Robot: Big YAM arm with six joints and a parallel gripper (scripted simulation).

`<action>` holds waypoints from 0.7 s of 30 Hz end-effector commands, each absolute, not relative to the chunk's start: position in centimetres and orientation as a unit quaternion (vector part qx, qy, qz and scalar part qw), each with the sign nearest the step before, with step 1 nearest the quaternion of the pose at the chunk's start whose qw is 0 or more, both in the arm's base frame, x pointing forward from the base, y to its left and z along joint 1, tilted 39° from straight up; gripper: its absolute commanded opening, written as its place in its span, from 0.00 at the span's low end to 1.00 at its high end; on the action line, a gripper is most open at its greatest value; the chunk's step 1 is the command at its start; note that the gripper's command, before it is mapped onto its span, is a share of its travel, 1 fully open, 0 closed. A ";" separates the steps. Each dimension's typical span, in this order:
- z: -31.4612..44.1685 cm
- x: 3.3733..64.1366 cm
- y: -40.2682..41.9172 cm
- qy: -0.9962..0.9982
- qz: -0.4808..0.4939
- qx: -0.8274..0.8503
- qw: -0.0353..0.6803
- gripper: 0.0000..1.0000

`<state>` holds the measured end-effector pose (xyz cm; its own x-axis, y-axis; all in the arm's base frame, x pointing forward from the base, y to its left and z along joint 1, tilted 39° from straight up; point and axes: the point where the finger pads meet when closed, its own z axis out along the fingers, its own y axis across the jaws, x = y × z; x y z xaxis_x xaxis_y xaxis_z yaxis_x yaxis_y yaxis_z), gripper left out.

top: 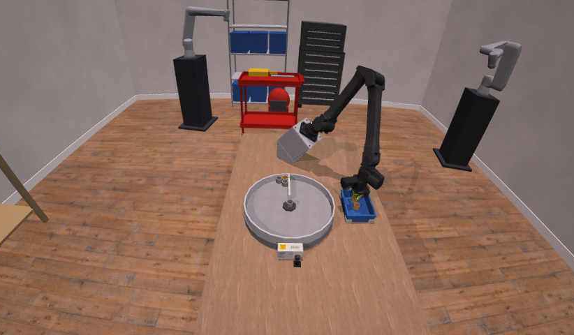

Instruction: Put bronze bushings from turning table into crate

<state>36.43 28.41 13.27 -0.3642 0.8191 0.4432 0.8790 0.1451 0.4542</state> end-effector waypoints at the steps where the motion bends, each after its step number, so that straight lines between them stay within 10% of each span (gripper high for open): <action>1: 14.8 37.4 29.4 -0.752 -0.350 -0.557 0.038 0.00; 21: 14.7 37.5 29.5 -0.753 -0.348 -0.557 0.039 0.00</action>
<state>36.56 28.51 13.29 -0.3645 0.8189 0.4434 0.8786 0.1446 0.4552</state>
